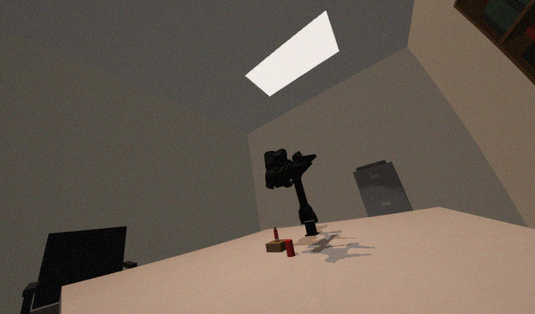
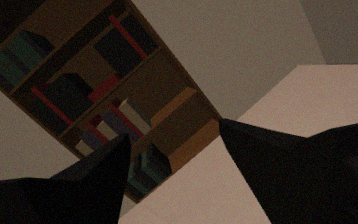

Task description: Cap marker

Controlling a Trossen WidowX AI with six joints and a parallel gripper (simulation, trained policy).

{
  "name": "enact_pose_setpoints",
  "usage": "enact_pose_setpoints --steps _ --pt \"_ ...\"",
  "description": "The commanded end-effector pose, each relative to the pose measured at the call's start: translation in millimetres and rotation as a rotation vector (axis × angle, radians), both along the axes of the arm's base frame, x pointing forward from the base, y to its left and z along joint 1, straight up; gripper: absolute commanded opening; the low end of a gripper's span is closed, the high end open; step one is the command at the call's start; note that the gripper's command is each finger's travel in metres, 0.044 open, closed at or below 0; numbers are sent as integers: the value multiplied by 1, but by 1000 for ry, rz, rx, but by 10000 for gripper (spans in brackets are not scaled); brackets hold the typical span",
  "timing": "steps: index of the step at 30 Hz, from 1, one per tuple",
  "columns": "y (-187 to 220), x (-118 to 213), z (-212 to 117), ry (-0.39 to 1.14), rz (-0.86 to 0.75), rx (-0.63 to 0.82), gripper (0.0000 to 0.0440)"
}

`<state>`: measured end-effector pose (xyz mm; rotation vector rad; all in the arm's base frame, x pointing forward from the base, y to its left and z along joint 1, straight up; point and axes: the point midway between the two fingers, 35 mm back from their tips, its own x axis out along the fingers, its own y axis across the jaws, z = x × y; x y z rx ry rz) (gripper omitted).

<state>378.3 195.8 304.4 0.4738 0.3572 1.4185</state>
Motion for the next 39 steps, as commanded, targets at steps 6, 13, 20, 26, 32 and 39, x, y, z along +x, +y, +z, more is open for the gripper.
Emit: enact_pose_setpoints --steps 6,13,20,26,32,39 --pt "-11 14 18 48 -73 -9 314" --pt "-19 22 27 103 -125 -20 321" --pt "-26 28 33 163 -175 -35 325" --pt "-32 32 36 217 -216 -51 326" --pt "-37 35 37 272 -256 -69 326" --pt "-44 37 37 336 -301 -95 327"
